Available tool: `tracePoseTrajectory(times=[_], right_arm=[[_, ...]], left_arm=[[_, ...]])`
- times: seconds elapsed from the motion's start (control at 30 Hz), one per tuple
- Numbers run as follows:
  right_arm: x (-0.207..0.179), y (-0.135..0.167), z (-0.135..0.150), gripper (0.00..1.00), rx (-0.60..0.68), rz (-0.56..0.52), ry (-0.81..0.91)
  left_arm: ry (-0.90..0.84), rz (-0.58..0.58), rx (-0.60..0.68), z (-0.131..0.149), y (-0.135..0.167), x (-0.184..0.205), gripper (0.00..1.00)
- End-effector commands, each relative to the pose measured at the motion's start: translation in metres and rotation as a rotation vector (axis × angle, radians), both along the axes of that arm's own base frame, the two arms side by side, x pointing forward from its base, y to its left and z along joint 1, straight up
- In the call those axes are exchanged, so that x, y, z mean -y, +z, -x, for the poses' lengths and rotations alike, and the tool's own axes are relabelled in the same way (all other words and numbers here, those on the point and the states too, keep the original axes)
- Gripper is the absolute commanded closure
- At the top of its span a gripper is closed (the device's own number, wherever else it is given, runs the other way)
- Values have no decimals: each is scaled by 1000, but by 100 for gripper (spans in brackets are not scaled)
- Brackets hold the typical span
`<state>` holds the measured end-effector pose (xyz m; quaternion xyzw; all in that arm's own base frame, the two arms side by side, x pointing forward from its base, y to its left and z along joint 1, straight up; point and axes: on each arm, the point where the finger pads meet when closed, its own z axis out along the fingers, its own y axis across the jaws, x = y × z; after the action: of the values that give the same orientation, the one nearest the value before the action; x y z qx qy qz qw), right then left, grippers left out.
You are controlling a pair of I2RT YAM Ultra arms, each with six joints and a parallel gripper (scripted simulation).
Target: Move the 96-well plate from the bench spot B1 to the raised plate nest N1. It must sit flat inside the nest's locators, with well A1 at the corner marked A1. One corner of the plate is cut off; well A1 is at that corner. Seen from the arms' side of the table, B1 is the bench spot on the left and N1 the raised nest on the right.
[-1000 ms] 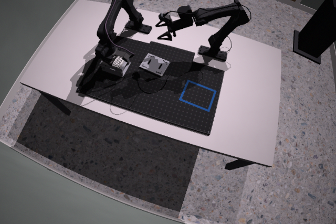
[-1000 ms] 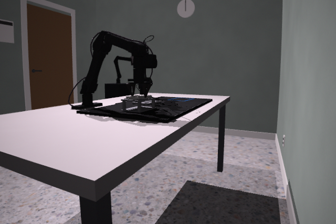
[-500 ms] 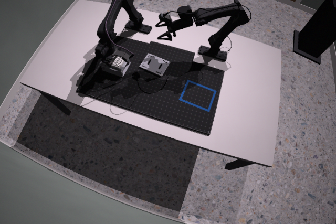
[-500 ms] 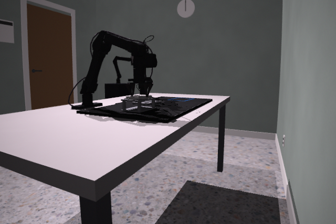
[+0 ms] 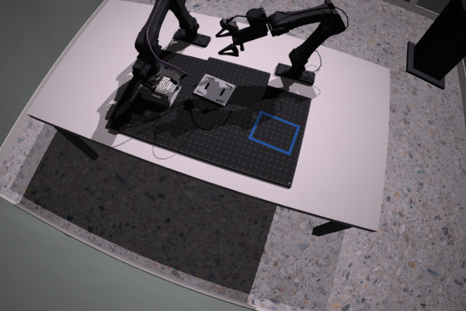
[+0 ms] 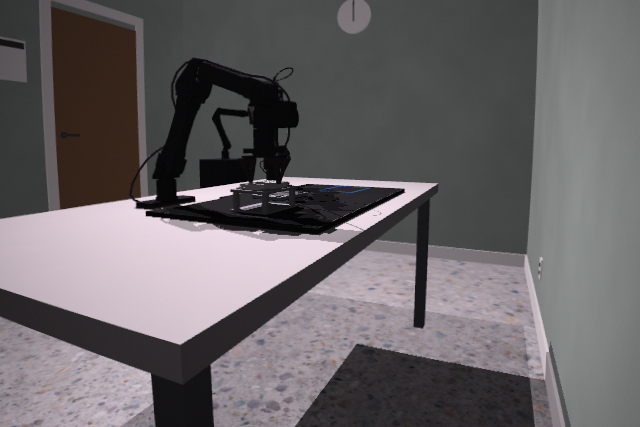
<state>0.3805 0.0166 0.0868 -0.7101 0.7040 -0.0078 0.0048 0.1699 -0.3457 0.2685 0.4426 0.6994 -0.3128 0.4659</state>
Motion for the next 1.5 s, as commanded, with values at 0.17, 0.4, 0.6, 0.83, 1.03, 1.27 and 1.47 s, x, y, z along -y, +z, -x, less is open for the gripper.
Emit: tracePoseTrajectory(times=[0.17,0.4,0.6,0.83,1.03,1.27,1.47], right_arm=[[-4,33,-5,0,36,1,7],[-5,54,-7,0,-5,4,5],[2,99,-3,0,40,2,6],[-2,100,-9,0,72,-34,-54],[-5,99,-17,0,185,-158,-316],[-2,99,-8,0,258,-258,-555],[-1,100,-6,0,315,-330,-719]], left_arm=[[-4,6,3,1,0,4,0],[-4,6,3,1,0,4,0],[-4,6,3,1,0,4,0],[-4,6,3,1,0,4,0],[-4,6,3,1,0,4,0],[-4,6,3,1,0,4,0],[-4,6,3,1,0,4,0]])
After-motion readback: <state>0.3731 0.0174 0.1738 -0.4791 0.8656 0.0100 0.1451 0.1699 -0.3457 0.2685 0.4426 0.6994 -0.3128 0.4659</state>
